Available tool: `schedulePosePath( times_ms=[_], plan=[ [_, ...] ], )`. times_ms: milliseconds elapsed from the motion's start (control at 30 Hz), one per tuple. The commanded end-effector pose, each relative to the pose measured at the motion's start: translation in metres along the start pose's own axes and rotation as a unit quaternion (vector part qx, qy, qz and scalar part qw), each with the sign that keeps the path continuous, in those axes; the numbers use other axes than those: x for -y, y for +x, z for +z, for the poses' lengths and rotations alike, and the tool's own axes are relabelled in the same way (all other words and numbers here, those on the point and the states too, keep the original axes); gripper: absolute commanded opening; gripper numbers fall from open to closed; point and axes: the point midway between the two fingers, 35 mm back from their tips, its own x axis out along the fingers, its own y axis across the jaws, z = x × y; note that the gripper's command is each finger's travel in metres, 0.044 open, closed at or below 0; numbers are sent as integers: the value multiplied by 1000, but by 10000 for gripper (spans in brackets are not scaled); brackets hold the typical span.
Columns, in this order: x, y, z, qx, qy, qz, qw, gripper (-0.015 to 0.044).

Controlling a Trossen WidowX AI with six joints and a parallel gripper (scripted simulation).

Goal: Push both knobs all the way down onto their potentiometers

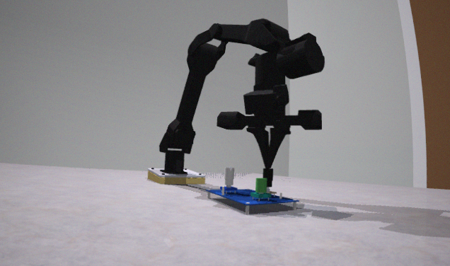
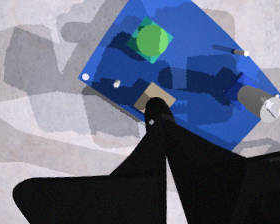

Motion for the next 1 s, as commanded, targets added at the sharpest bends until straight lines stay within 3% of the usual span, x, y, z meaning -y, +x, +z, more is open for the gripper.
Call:
schedulePosePath(
  times_ms=[0, 967],
  plan=[
    [0, 0, 0, -1, 3, 1, 1000, 0],
    [0, 4, 0, -1, 3, 1, 1000, 0]
  ],
)
